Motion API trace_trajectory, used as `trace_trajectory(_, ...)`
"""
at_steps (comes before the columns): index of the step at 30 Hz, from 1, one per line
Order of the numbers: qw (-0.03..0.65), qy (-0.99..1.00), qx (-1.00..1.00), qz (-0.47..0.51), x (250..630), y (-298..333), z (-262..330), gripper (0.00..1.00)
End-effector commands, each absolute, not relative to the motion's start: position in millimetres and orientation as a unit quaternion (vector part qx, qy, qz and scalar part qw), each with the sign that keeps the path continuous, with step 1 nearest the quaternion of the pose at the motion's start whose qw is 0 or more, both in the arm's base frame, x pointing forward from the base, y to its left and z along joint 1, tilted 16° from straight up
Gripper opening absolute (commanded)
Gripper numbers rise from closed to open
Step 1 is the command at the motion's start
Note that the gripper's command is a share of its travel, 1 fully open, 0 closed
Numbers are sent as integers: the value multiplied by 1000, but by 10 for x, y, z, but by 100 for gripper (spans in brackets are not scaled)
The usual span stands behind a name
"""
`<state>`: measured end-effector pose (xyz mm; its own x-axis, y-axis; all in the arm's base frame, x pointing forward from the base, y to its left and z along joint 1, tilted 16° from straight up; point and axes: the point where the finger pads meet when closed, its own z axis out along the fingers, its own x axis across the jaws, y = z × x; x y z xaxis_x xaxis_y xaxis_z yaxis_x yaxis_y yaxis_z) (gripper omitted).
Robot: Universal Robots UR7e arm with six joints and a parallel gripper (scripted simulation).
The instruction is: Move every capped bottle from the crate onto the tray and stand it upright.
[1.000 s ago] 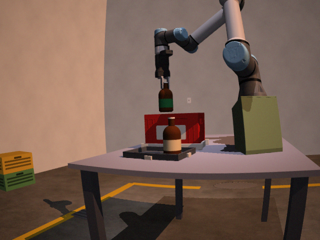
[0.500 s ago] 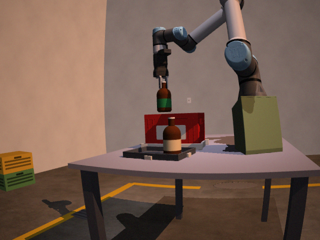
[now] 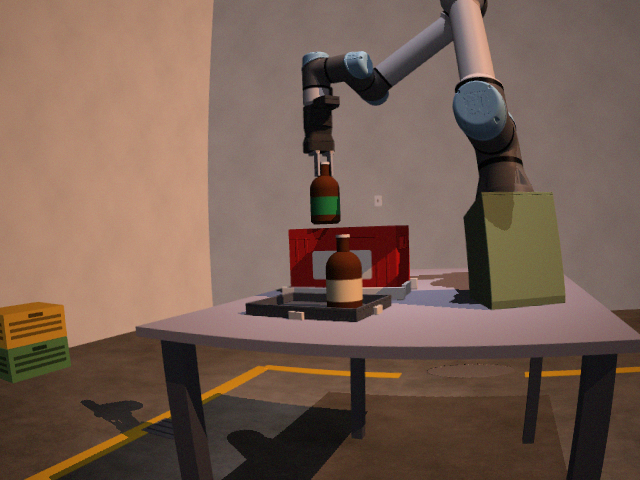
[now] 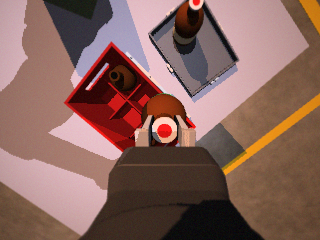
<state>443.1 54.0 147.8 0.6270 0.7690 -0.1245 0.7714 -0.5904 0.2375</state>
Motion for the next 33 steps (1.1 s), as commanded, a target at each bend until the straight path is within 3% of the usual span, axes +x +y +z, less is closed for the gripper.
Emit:
trace_trajectory(1, 136, 432, 892, -4, 4426, 631, 1459, 0)
trace_trajectory(33, 136, 432, 892, -4, 4381, 1086, 1339, 0)
